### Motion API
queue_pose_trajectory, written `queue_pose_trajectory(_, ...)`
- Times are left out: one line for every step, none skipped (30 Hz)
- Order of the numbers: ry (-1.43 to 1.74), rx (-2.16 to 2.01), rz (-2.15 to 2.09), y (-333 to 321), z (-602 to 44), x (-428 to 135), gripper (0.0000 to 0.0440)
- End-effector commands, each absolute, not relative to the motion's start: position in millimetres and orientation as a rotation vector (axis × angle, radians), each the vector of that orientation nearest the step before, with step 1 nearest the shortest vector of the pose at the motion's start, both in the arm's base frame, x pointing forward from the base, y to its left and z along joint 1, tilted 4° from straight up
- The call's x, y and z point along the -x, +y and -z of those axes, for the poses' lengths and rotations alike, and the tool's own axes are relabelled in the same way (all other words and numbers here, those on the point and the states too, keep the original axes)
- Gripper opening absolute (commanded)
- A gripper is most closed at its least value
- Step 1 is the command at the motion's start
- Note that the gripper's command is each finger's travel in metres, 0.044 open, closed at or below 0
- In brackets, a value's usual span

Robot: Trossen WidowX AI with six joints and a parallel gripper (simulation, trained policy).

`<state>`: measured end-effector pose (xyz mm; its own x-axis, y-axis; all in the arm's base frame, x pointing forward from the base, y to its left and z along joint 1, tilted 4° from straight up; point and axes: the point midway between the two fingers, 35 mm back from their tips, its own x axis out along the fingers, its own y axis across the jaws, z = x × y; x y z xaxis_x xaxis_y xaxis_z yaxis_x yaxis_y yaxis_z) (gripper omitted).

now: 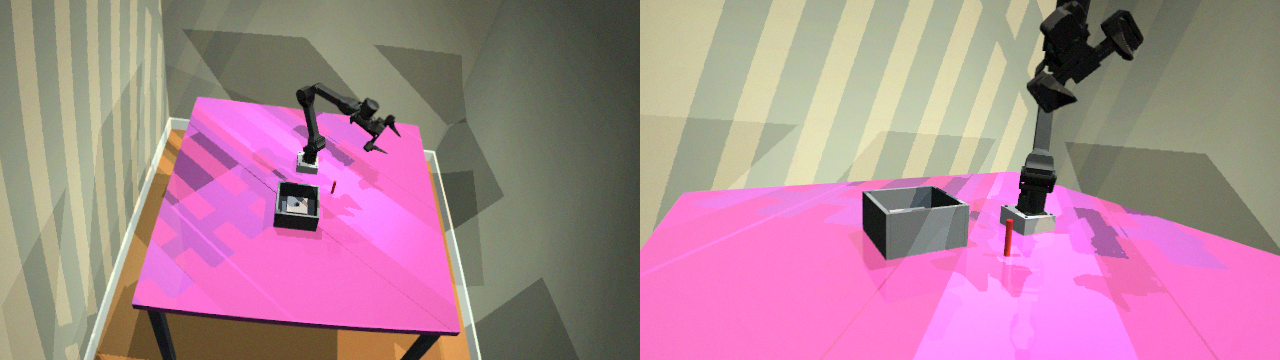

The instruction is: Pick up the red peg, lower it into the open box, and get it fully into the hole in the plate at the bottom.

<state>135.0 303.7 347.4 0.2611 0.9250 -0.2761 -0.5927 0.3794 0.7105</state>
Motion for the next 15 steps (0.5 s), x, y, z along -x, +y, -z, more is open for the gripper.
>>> queue_pose_trajectory(0.818, -0.533, -0.99, 294, -326, -146, 0.044)
queue_pose_trajectory(0.839, -0.535, -0.958, 291, -319, -149, 0.044)
queue_pose_trajectory(0.859, -0.536, -0.926, 287, -313, -152, 0.044)
queue_pose_trajectory(0.879, -0.538, -0.895, 284, -307, -154, 0.044)
queue_pose_trajectory(0.899, -0.54, -0.863, 280, -301, -157, 0.044)
queue_pose_trajectory(0.919, -0.542, -0.831, 277, -295, -159, 0.044)
queue_pose_trajectory(0.939, -0.543, -0.799, 273, -289, -161, 0.044)
queue_pose_trajectory(0.958, -0.545, -0.767, 269, -283, -163, 0.044)
queue_pose_trajectory(0.977, -0.547, -0.735, 265, -277, -165, 0.044)
queue_pose_trajectory(0.997, -0.549, -0.702, 261, -271, -166, 0.044)
queue_pose_trajectory(1.016, -0.55, -0.67, 257, -265, -168, 0.044)
queue_pose_trajectory(1.035, -0.552, -0.638, 253, -259, -169, 0.044)
queue_pose_trajectory(1.053, -0.554, -0.605, 249, -253, -170, 0.044)
queue_pose_trajectory(1.072, -0.556, -0.572, 245, -247, -171, 0.044)
queue_pose_trajectory(1.09, -0.557, -0.539, 241, -242, -172, 0.044)
